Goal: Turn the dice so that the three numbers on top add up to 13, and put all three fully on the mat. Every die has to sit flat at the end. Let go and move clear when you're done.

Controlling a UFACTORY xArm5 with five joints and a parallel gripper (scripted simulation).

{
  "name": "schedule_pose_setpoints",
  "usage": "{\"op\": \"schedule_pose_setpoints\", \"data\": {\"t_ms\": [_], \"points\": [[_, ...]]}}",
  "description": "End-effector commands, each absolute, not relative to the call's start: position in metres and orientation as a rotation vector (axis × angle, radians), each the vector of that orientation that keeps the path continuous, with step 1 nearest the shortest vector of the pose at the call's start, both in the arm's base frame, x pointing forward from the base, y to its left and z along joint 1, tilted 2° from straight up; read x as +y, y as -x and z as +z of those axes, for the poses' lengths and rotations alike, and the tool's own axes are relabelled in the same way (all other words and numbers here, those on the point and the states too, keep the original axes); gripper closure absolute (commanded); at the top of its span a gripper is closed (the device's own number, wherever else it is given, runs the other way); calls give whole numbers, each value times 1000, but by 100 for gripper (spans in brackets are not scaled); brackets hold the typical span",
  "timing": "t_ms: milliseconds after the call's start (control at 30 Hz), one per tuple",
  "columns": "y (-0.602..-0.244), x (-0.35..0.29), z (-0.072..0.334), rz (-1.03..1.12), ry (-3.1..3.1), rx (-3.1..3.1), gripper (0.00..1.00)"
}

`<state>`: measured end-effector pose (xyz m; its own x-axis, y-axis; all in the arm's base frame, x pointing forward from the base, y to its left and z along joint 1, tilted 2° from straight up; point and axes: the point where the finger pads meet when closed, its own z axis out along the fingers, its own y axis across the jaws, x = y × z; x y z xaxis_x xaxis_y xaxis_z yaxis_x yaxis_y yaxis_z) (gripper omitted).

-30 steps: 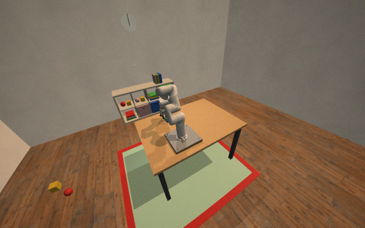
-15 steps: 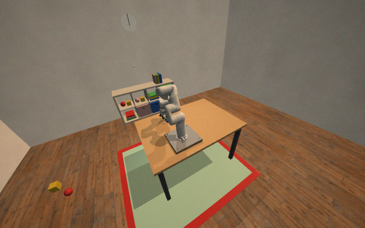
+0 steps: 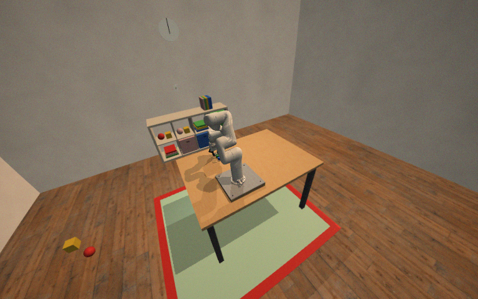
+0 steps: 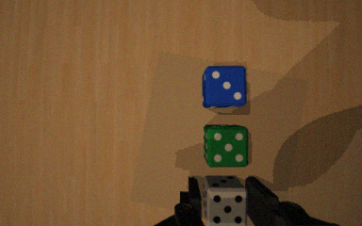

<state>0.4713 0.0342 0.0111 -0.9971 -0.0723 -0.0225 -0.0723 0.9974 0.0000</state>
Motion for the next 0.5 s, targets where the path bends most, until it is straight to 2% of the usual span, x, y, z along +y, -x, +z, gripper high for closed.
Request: {"op": "schedule_pose_setpoints", "data": {"t_ms": [0,100,467], "points": [[-473,34,23,2,113,3112,53],[-473,34,27,2,113,3112,53],[-471,33,84,1,113,3112,53]]}}
